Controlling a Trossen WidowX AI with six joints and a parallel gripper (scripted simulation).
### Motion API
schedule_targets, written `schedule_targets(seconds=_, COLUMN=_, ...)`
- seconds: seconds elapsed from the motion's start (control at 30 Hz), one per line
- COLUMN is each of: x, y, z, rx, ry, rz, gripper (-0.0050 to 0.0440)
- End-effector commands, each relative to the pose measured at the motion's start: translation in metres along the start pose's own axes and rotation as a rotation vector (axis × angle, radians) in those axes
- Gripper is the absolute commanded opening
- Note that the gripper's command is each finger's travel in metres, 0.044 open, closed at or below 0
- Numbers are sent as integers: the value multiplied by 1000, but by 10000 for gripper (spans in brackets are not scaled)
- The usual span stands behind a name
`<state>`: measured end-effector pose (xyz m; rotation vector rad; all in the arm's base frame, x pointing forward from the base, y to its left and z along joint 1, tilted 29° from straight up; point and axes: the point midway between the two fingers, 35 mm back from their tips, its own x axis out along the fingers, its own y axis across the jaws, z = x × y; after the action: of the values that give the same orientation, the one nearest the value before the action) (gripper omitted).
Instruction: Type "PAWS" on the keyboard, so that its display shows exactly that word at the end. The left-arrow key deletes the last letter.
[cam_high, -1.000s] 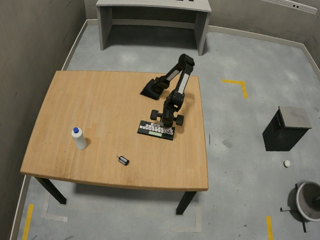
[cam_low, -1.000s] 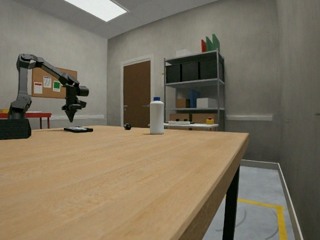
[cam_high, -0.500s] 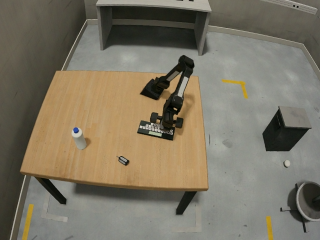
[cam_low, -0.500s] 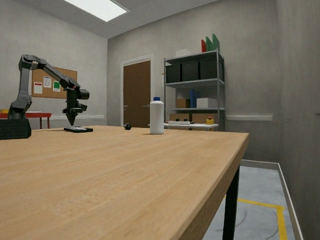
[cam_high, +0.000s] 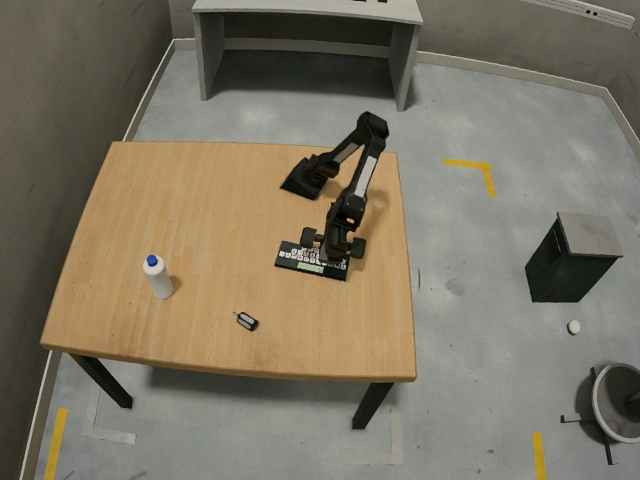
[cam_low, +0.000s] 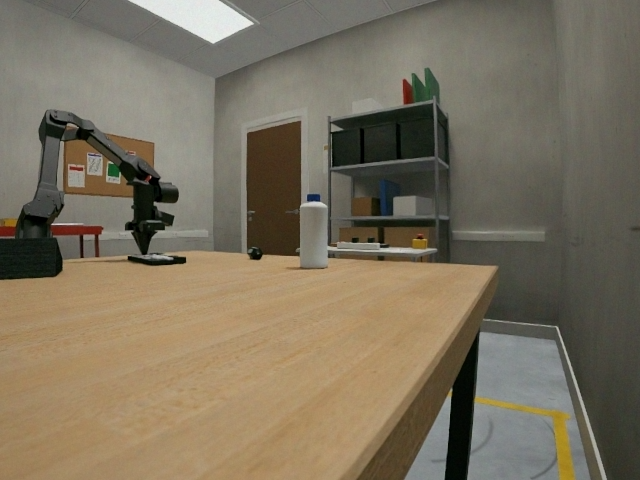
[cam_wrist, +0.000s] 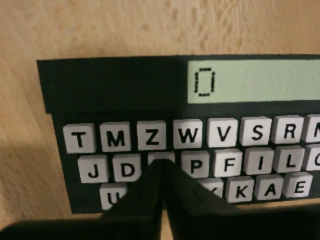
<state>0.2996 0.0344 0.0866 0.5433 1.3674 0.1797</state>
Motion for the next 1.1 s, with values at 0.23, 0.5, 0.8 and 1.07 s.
schedule_targets(seconds=0.23, x=-4, y=3, z=3, rx=-9, ry=-18, rz=3, gripper=-50)
schedule_targets(seconds=0.5, x=2, y=1, z=-1, rx=0, ry=0, rz=-2, gripper=-50)
schedule_targets(seconds=0.8, x=-3, y=3, z=3, rx=-9, ry=-18, rz=3, gripper=-50)
schedule_targets(seconds=1.07, x=-17, y=5, z=6, rx=-19, ry=-36, rz=6, gripper=-50)
